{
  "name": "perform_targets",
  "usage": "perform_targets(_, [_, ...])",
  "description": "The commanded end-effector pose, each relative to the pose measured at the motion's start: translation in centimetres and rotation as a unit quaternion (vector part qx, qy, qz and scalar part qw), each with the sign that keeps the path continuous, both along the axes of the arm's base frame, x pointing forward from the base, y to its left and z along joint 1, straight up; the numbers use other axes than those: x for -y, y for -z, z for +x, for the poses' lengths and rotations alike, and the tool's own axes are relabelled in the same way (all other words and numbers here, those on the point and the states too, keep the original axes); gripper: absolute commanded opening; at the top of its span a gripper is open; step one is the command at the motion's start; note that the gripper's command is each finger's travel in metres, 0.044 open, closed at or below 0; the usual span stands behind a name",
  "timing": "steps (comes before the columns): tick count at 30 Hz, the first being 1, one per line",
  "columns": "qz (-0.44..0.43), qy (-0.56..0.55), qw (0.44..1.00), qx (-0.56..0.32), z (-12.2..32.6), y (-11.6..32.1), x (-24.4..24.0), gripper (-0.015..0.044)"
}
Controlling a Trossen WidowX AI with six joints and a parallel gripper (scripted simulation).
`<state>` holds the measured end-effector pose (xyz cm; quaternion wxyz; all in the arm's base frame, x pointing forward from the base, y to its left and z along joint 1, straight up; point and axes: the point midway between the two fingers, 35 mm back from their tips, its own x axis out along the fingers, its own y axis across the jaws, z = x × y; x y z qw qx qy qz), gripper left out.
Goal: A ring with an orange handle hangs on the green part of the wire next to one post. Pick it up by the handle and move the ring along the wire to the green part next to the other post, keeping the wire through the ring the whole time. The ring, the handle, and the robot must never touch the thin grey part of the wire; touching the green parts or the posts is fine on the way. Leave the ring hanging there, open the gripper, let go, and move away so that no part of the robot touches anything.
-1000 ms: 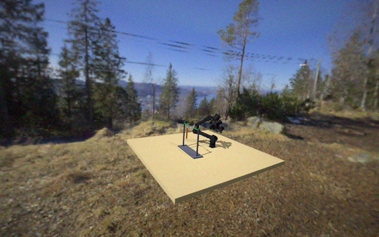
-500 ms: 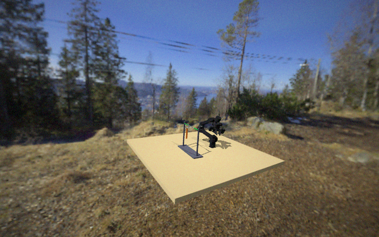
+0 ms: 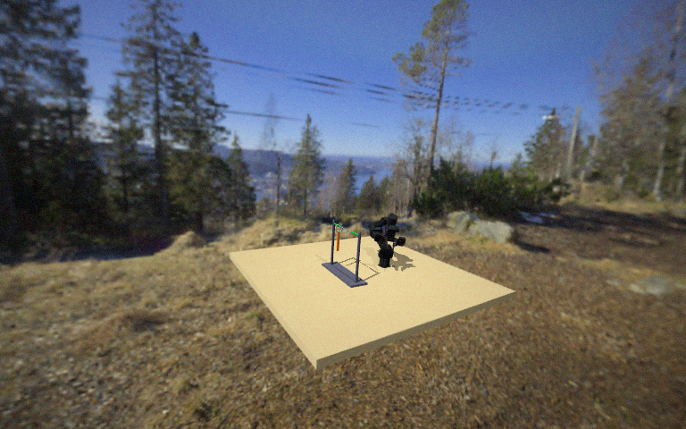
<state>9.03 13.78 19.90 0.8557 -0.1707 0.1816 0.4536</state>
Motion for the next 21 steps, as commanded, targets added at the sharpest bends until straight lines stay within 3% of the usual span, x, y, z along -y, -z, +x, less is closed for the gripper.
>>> perform_targets(1, [0.010,0.036,0.999,-0.005,1.4,0.7,0.1,0.0160])
perform_targets(21, [0.063,0.199,0.978,-0.008,7.7,3.2,3.4,0.0160])
